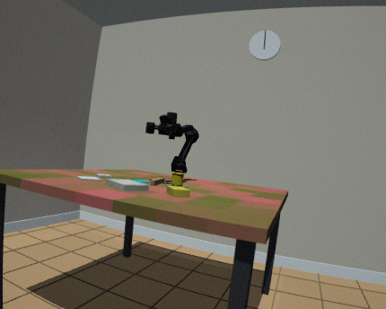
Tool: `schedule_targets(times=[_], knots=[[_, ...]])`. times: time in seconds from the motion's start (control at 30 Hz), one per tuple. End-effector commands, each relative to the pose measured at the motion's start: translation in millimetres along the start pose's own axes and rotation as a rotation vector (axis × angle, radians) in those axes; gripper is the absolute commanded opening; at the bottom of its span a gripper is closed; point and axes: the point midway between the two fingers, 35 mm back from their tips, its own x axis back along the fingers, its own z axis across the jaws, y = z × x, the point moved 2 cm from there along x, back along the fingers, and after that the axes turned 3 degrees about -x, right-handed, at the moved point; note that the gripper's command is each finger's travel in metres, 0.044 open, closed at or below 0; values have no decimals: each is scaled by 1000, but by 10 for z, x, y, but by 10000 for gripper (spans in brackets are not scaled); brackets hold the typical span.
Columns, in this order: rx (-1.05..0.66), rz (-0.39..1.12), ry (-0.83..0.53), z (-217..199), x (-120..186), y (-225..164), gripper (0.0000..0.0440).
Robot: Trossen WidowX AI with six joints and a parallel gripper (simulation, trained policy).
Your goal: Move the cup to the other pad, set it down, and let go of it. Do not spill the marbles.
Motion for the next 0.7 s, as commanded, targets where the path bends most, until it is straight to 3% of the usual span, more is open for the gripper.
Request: schedule_targets(times=[0.0,0.4,0.67], knots=[[1,-1,5,10,4,12,374],[-20,55,49,122,49,68,70],[-80,128,87,235,50,99,117]])
